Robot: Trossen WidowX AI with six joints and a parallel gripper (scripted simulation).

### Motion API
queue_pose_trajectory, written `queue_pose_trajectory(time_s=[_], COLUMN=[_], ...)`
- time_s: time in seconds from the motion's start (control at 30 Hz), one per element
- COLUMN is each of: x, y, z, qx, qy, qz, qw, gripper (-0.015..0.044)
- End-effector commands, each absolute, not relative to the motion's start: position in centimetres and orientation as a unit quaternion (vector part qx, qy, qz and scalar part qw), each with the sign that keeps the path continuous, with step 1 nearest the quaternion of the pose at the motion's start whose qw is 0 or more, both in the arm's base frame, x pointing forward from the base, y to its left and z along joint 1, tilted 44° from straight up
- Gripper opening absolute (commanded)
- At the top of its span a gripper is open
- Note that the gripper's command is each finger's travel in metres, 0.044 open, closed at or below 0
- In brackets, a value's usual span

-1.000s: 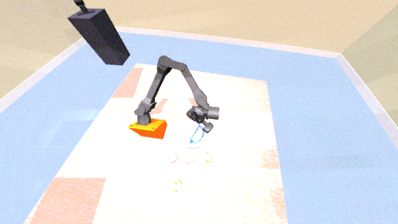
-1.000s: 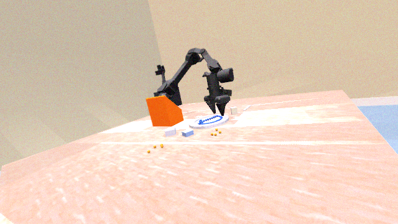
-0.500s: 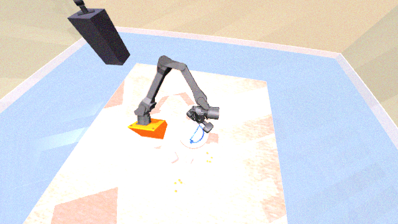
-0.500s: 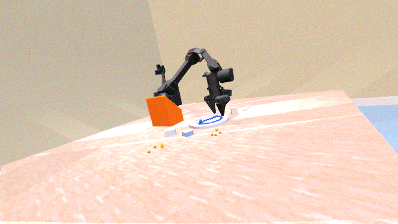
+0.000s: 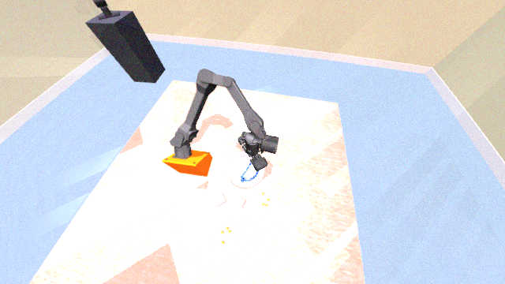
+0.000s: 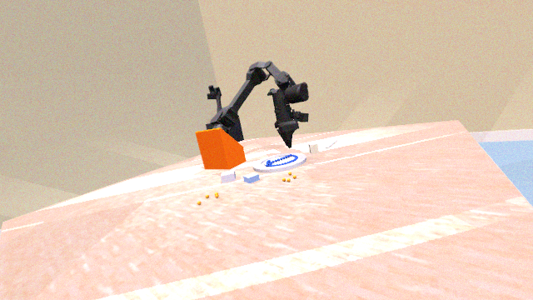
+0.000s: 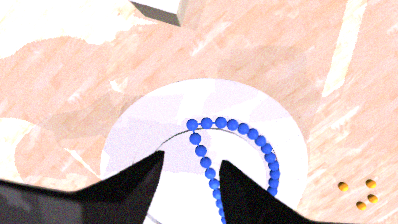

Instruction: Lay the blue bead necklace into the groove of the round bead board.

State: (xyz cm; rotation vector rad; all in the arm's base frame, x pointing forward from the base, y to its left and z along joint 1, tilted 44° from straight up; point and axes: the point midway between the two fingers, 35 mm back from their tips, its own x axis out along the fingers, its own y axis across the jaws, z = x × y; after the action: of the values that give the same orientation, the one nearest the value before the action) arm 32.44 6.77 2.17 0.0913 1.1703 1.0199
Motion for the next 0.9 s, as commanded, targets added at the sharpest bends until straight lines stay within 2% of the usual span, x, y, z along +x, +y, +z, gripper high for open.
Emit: queue_pose_trajectory(time_s=[0.0,0.87], x=[32.6,32.7], y=[6.6,8.9], z=[2.3,0.0], qx=[0.049,0.048], qy=[0.533,0.532], qz=[0.452,0.453], qw=[0.714,0.714], gripper=[0.0120,0.0120])
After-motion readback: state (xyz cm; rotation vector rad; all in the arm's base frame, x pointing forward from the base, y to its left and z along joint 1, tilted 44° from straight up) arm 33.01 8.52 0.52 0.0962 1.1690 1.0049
